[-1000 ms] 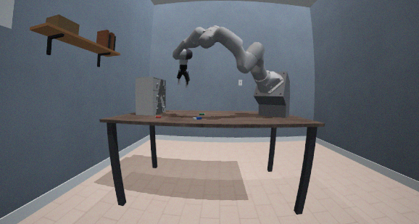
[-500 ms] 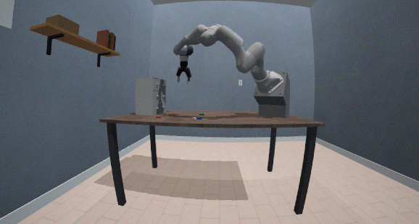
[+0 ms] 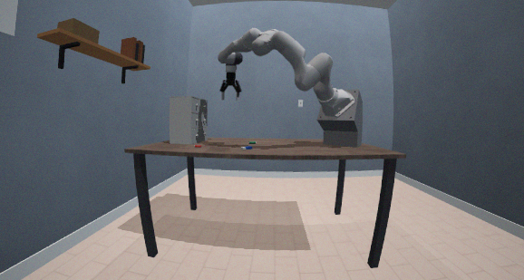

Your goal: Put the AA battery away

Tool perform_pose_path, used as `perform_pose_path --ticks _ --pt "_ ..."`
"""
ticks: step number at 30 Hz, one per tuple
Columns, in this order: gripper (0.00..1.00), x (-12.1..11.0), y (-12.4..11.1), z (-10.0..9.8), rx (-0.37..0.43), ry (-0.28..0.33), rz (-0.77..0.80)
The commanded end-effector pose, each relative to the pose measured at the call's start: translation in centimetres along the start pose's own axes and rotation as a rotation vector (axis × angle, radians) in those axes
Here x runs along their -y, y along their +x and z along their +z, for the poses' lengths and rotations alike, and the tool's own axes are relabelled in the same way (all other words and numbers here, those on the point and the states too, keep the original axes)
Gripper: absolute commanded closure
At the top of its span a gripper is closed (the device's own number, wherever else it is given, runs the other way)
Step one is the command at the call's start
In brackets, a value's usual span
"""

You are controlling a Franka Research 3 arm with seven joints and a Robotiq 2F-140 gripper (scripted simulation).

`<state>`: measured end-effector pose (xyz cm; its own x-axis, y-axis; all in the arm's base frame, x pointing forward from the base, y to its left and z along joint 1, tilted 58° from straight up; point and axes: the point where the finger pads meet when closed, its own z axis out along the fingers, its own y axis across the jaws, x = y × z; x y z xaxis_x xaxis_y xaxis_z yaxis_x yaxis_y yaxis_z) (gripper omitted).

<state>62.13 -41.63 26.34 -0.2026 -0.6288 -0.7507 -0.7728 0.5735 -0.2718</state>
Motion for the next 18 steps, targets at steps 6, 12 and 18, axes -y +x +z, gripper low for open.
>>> perform_pose_path --ticks 6,12,18 --pt "0.0 -1.4 -0.7 -1.9 0.041 -0.036 -0.152" --pt "0.0 -1.8 -0.9 -2.7 0.054 -0.043 -0.189" --pt "0.0 -2.3 -1.2 -3.9 0.072 -0.053 -0.24"
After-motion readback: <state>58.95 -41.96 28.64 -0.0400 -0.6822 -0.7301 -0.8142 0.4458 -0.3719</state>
